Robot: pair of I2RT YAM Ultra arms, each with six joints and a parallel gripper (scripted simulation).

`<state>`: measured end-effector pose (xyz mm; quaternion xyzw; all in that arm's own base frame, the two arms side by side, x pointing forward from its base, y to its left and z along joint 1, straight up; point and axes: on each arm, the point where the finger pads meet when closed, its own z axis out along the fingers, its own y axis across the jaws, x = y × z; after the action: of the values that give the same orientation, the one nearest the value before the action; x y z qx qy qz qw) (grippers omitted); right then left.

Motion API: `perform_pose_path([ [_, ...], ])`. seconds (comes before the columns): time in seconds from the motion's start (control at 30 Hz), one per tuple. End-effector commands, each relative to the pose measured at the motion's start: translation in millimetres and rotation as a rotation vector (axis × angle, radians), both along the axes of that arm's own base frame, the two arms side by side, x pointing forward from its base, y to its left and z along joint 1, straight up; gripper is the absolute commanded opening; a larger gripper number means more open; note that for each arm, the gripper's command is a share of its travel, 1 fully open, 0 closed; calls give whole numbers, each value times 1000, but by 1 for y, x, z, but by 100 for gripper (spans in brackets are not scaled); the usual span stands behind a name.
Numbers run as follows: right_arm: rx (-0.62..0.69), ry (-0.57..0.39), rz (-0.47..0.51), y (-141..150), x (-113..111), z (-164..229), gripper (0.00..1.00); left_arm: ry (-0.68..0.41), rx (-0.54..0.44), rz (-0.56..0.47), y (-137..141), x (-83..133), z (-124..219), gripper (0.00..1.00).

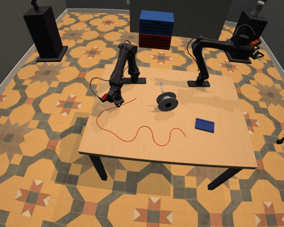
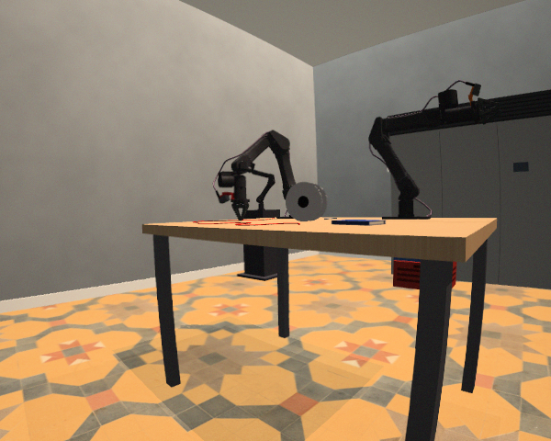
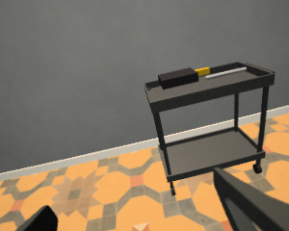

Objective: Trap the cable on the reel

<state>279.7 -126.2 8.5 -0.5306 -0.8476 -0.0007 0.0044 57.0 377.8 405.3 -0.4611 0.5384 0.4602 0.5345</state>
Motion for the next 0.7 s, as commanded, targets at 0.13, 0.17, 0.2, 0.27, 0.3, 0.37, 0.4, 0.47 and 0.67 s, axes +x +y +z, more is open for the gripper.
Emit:
perform_pose_path([
  [0.13,-10,5,-18,-4,-8,0,11,-5,-33,5,2,-3,-12,100],
  [0.17,-10,5,-18,-4,-8,0,10,-5,-33,5,2,-3,-12,100],
  [0.2,-10,5,-18,-4,-8,0,9,-5,-33,5,2,-3,-12,100],
  [0.27,-10,5,-18,-4,-8,0,6,-5,-33,5,2,-3,-12,100],
  [0.3,-10,5,-18,-4,-8,0,6,-5,-33,5,2,-3,-12,100],
  [0.37,-10,5,-18,-4,-8,0,5,-5,-33,5,2,-3,-12,100],
  [0.4,-10,5,-18,-4,-8,0,4,-5,-33,5,2,-3,-12,100],
  [0.47,-10,5,-18,-4,-8,0,1,-5,-33,5,2,-3,-12,100],
  [0.67,-11,2,-18,-4,-7,1,0,-5,-33,5,2,-3,-12,100],
])
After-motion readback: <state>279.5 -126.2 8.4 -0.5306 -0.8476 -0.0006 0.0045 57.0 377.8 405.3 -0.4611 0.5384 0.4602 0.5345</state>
